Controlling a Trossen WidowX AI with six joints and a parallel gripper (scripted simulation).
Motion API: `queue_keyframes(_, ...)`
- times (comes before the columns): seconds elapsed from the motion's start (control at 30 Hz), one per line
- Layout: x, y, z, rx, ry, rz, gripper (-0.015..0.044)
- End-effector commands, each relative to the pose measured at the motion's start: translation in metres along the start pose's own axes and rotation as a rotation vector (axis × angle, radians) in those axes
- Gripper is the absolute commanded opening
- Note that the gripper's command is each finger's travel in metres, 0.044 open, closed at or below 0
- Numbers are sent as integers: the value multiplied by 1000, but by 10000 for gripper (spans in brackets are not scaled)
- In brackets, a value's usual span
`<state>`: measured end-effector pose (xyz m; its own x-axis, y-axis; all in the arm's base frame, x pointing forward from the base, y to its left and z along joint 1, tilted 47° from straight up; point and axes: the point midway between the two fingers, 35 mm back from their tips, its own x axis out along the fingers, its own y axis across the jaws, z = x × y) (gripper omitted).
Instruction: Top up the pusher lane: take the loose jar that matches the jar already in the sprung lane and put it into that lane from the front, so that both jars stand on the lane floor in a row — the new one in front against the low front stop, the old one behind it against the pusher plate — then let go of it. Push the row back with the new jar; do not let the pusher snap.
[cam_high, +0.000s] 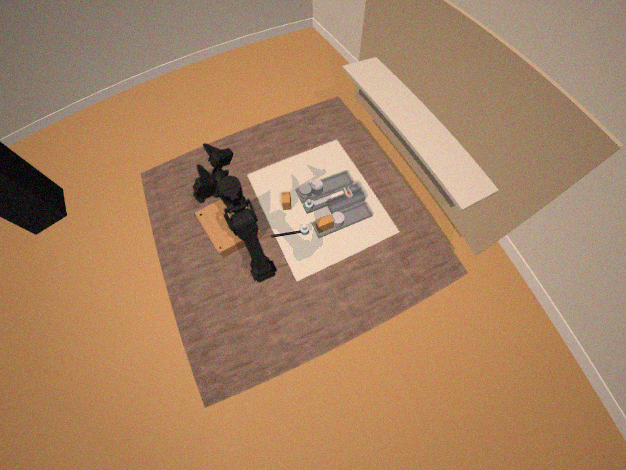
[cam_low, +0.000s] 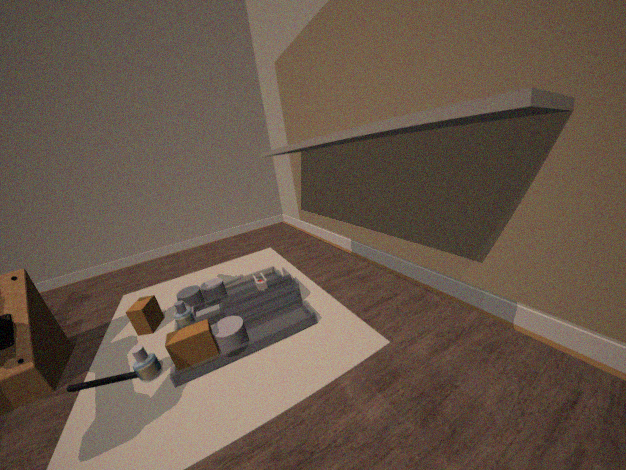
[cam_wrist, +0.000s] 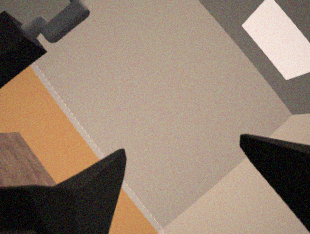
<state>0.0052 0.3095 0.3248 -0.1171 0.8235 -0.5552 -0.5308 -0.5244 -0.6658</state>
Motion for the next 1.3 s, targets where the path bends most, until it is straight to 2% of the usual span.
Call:
queue_keyframes(0.0,11,-8,-76,251,256,-41,440)
queue_keyframes(0.13,5,-9,-145,486,483,-106,440)
queue_keyframes(0.3,-18,4,-227,778,764,-207,440)
queue_keyframes(0.5,-65,40,-309,1116,1102,-351,440)
queue_keyframes(0.67,-116,85,-360,1379,1392,-494,440)
queue_keyframes(0.87,-181,151,-393,1646,1754,-680,440)
queue_keyframes(1.07,-239,220,-395,1827,2118,-856,440)
queue_keyframes(1.27,-244,228,-393,1840,2157,-873,440)
